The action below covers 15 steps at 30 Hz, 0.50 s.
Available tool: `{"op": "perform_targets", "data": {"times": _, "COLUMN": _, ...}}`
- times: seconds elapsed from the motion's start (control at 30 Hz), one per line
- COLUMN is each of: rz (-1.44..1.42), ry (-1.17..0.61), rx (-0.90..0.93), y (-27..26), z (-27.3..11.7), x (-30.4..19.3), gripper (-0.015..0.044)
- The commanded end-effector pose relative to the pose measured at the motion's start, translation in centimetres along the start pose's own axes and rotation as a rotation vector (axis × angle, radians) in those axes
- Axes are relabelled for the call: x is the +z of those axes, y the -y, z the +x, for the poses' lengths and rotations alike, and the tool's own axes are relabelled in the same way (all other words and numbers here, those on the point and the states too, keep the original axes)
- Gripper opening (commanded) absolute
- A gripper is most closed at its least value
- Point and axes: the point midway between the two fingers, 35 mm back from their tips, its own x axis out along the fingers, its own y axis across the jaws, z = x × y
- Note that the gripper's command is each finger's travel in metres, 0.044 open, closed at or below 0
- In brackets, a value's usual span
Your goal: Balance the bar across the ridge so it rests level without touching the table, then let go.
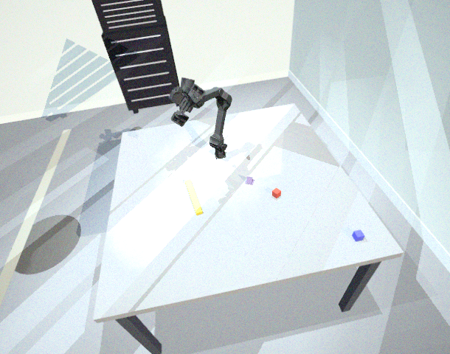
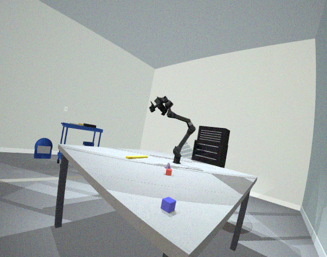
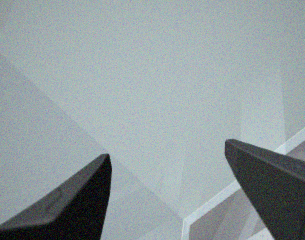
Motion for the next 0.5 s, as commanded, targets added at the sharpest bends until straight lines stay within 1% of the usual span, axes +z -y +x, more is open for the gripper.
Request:
{"op": "perform_targets", "data": {"times": 0.0, "rz": -0.009, "ry": -0.001, "rx": -0.075, "y": 2.7, "z": 1.1, "x": 0.0, "gripper": 0.0315}}
{"op": "perform_targets", "data": {"times": 0.2, "rz": -0.034, "ry": -0.040, "rx": -0.214, "y": 7.6, "z": 2.7, "x": -1.2, "gripper": 0.0315}}
{"op": "perform_targets", "data": {"times": 0.47, "rz": -0.085, "ry": -0.165, "rx": -0.383, "y": 13.7, "z": 3.9, "x": -4.5, "gripper": 0.0315}}
